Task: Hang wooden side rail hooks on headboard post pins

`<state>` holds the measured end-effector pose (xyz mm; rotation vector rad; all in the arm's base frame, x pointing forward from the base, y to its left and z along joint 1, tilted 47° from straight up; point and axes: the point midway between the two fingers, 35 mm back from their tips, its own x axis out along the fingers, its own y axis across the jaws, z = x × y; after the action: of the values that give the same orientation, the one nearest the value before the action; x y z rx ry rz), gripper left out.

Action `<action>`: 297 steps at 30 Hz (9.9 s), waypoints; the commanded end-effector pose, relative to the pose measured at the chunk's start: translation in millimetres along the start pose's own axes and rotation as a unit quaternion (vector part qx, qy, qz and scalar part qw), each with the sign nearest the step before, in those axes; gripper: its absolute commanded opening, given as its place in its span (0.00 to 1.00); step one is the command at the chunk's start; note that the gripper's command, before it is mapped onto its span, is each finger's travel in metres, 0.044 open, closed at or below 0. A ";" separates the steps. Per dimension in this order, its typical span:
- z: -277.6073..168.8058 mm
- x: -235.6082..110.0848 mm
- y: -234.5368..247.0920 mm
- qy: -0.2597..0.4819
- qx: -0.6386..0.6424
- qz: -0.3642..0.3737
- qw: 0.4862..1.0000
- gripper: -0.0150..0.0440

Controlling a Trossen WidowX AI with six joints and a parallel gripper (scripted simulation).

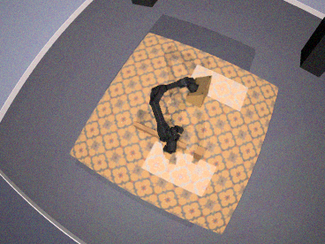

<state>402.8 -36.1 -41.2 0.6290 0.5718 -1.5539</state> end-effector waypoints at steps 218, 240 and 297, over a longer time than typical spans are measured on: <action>-21.2 -8.5 7.3 0.001 0.001 0.012 1.000 0.25; -22.9 -10.2 8.9 0.001 0.001 0.012 1.000 0.25; -28.6 -8.5 7.3 0.001 0.001 0.012 1.000 0.25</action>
<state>409.6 -18.5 -57.3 0.6303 0.5630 -1.5469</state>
